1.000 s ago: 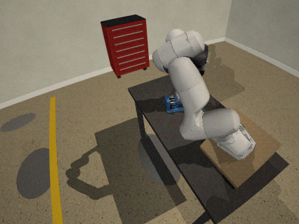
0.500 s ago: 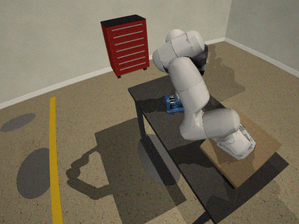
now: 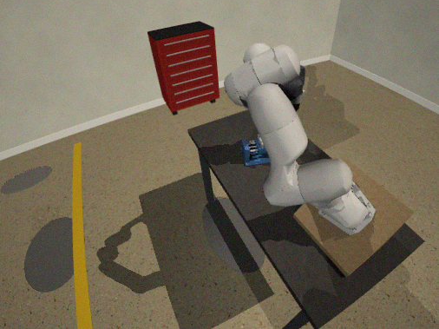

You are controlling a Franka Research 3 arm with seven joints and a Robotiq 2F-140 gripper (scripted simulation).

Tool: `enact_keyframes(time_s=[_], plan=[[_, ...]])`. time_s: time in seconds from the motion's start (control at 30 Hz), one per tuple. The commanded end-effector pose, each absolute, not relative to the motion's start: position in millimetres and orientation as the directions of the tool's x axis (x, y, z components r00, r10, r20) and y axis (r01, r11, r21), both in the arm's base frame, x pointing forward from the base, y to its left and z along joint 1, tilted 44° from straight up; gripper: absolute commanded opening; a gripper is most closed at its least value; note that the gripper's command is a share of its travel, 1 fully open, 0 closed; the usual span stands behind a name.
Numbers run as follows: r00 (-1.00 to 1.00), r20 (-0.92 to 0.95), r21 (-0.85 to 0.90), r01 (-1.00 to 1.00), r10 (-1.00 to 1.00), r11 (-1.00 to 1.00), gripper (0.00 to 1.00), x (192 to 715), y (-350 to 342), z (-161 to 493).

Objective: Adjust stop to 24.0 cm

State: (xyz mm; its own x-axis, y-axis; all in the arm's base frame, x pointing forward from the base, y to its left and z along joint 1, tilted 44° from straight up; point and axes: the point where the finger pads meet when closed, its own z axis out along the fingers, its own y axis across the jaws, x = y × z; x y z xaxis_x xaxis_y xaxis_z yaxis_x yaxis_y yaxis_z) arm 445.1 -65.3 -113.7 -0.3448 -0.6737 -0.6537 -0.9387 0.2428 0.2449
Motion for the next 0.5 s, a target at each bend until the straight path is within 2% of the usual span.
enact_keyframes(time_s=[0.0, 0.47], plan=[[-0.349, -0.651, 0.247, -0.937, -0.674, 0.247, 0.04, 447.0, -63.9, -117.2], [-0.349, -0.651, 0.247, -0.937, -0.674, 0.247, 0.04, 451.1, -59.4, -124.1]])
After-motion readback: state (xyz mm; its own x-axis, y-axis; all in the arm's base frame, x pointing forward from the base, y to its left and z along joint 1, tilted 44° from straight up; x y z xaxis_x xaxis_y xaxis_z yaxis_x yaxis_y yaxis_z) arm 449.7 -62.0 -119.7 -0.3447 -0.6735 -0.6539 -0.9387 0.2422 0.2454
